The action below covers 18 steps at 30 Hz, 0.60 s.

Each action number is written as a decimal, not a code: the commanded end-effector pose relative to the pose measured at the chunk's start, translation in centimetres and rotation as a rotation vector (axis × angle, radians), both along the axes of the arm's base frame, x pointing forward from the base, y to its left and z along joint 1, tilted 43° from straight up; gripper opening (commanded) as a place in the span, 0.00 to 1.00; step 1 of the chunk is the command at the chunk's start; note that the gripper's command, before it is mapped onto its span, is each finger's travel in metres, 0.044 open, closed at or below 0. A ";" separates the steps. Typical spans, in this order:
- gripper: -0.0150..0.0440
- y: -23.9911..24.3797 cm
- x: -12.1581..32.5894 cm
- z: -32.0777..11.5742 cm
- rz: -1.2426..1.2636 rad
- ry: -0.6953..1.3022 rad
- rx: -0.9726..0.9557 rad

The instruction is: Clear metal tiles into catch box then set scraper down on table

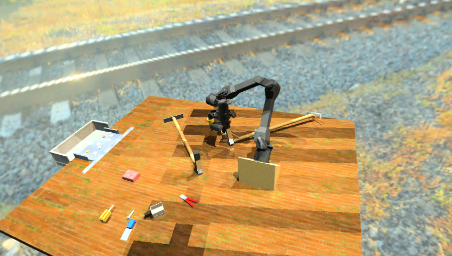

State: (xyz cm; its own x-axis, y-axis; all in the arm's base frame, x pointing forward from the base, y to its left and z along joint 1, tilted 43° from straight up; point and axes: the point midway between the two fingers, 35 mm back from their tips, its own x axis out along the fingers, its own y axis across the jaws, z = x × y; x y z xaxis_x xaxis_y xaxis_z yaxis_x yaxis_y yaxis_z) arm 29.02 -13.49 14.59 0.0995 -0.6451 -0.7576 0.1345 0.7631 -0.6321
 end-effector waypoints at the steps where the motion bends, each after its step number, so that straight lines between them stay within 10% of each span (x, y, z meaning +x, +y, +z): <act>1: 0.25 -1.7 -1.0 0.5 -0.041 0.017 -0.023; 18: 0.25 -3.5 -1.9 2.3 -0.041 0.017 -0.035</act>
State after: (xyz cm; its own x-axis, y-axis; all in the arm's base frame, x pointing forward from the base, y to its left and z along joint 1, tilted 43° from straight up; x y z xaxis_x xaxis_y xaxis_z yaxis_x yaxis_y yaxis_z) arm 28.00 -15.71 16.41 0.0941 -0.6548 -0.7500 0.1363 0.7547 -0.6418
